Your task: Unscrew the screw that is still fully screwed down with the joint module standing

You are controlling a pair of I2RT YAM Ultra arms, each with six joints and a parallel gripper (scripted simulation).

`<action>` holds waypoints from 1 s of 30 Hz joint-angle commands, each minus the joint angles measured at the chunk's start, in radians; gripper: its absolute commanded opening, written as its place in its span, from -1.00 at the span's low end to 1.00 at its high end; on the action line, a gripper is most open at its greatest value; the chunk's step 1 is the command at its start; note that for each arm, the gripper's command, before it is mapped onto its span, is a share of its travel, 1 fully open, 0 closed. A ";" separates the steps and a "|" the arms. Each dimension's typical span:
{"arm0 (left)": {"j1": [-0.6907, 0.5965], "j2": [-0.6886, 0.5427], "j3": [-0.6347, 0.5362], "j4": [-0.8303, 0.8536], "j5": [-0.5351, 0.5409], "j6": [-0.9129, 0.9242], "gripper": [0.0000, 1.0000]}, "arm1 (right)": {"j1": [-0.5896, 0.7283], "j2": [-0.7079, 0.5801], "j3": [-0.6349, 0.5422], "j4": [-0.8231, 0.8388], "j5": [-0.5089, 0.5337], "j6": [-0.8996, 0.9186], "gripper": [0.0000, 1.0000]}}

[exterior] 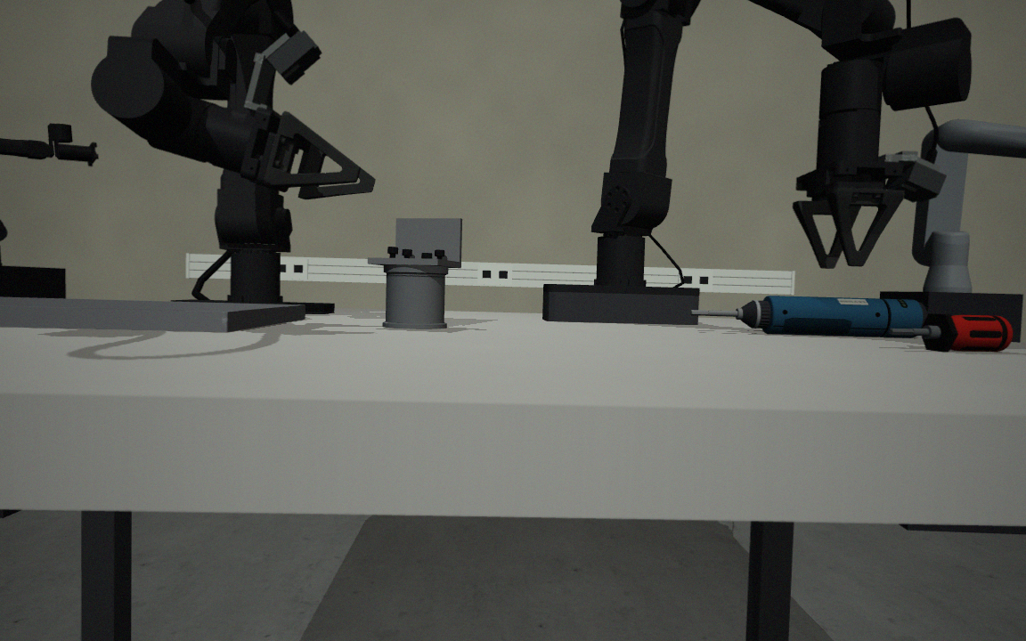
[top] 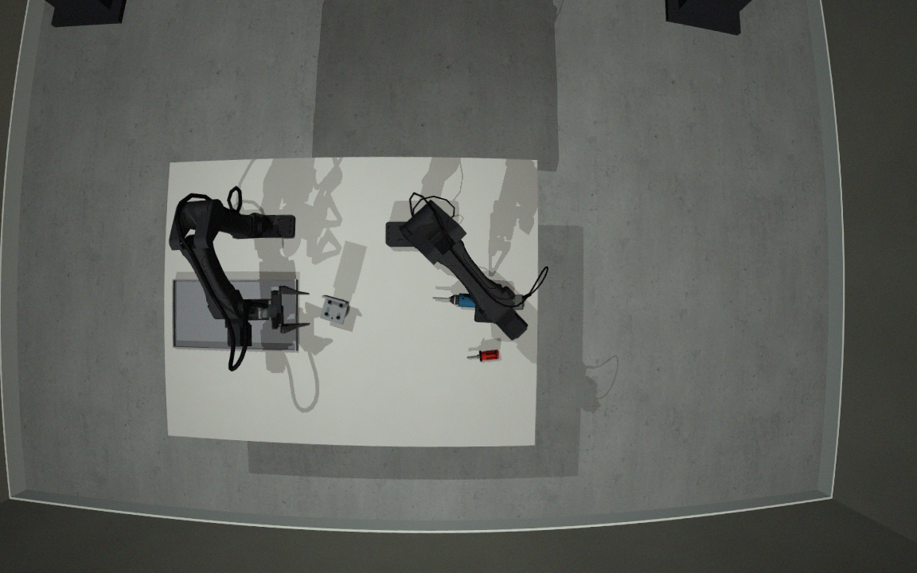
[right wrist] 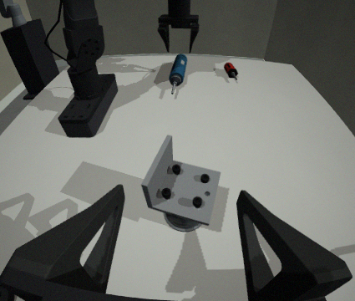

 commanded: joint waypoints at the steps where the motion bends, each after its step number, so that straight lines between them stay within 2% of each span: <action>1: -0.014 -0.028 -0.016 -0.011 0.003 -0.007 0.30 | -0.009 0.024 -0.020 0.059 -0.025 -0.010 0.72; 2: -0.014 -0.028 -0.016 -0.011 0.003 -0.007 0.30 | -0.009 -0.010 -0.019 0.060 -0.025 -0.011 0.72; 6: -0.014 -0.028 -0.016 -0.011 0.003 -0.007 0.30 | -0.010 -0.016 0.018 0.064 -0.026 -0.007 0.72; 8: -0.014 -0.028 -0.016 -0.011 0.003 -0.007 0.30 | -0.009 0.032 -0.034 0.090 -0.025 -0.004 0.72; 18: -0.014 -0.028 -0.016 -0.011 0.003 -0.007 0.30 | -0.009 0.099 -0.082 0.195 -0.025 -0.012 0.72; 23: -0.014 -0.028 -0.016 -0.011 0.003 -0.007 0.30 | -0.010 0.060 -0.051 0.202 -0.026 -0.008 0.72; 24: -0.014 -0.028 -0.016 -0.011 0.003 -0.007 0.30 | -0.009 0.087 -0.088 0.218 -0.025 -0.004 0.72; 30: -0.014 -0.028 -0.016 -0.011 0.003 -0.007 0.30 | -0.009 0.150 -0.114 0.282 -0.025 -0.008 0.72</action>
